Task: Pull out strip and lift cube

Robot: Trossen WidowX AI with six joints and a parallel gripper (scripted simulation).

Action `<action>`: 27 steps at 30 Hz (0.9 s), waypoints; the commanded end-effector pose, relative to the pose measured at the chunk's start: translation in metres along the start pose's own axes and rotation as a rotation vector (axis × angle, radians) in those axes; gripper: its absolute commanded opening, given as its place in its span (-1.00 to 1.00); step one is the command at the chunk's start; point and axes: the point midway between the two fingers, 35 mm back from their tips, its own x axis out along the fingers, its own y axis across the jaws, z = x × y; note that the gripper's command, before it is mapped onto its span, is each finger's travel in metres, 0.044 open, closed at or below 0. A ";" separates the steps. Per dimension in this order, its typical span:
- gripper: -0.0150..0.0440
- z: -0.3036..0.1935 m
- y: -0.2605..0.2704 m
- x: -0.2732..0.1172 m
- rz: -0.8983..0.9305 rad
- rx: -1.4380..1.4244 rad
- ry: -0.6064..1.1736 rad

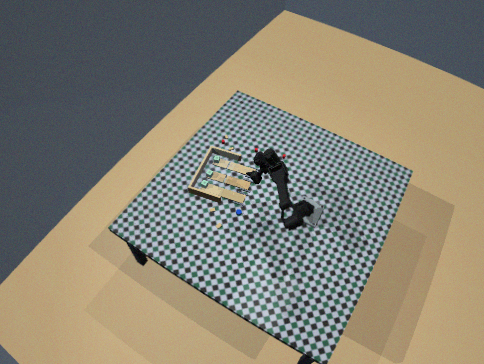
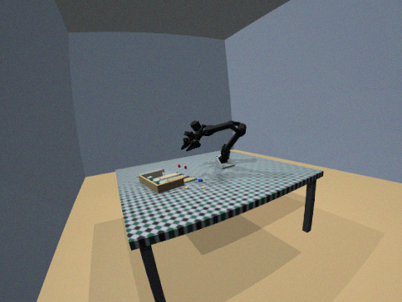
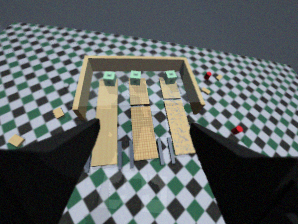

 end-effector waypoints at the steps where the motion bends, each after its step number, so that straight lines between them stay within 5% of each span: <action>1: 0.86 -0.004 -0.003 -0.002 0.000 0.036 0.002; 8: 0.86 -0.004 -0.003 -0.002 0.000 0.036 0.002; 23: -0.47 -0.044 0.056 0.089 0.059 -0.054 0.738; 27: -0.49 -0.062 0.080 0.099 0.092 -0.105 0.942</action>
